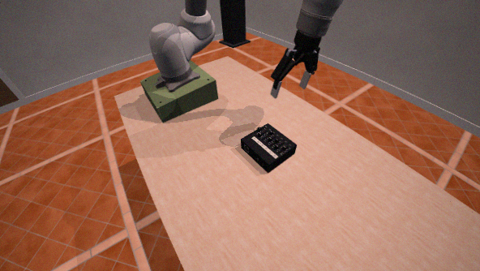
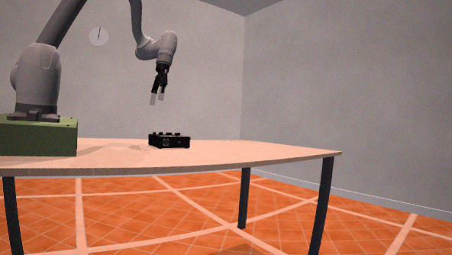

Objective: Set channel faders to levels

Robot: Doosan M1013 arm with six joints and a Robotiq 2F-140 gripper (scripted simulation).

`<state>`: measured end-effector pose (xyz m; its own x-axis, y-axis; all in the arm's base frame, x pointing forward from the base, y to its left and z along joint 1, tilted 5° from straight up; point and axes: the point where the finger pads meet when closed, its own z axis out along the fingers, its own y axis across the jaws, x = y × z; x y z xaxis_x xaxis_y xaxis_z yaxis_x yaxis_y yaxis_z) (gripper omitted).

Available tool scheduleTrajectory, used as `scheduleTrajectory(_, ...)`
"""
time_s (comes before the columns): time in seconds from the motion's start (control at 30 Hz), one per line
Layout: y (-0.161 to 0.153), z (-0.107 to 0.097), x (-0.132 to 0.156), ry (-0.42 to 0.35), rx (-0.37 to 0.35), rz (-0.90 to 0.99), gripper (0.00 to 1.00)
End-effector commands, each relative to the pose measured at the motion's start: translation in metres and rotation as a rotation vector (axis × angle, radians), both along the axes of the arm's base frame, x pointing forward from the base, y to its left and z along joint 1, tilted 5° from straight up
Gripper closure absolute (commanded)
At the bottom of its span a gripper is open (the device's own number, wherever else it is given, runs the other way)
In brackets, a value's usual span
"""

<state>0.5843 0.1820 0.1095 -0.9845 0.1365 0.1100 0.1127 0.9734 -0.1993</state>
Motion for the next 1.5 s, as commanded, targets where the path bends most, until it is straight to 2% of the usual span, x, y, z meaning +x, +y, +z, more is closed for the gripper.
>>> scheduleTrajectory(0.0,-0.041,-0.009,0.011,-0.045,0.058,0.016,0.00)
scheduleTrajectory(0.03,-0.063,-0.013,0.016,-0.071,0.074,0.025,0.00)
scheduleTrajectory(0.07,-0.063,-0.013,0.016,-0.071,0.074,0.025,0.00)
scheduleTrajectory(0.1,-0.081,-0.015,0.019,-0.095,0.085,0.032,0.00)
scheduleTrajectory(0.13,-0.081,-0.015,0.019,-0.095,0.085,0.032,0.00)
scheduleTrajectory(0.2,-0.107,-0.018,0.023,-0.128,0.097,0.041,0.00)
scheduleTrajectory(0.27,-0.118,-0.019,0.024,-0.143,0.102,0.046,0.00)
scheduleTrajectory(1.1,-0.119,-0.021,0.025,-0.139,0.108,0.092,0.00)
scheduleTrajectory(1.2,-0.116,-0.025,0.025,-0.123,0.123,0.208,0.00)
scheduleTrajectory(1.47,-0.097,-0.046,0.030,-0.063,0.172,0.714,0.00)
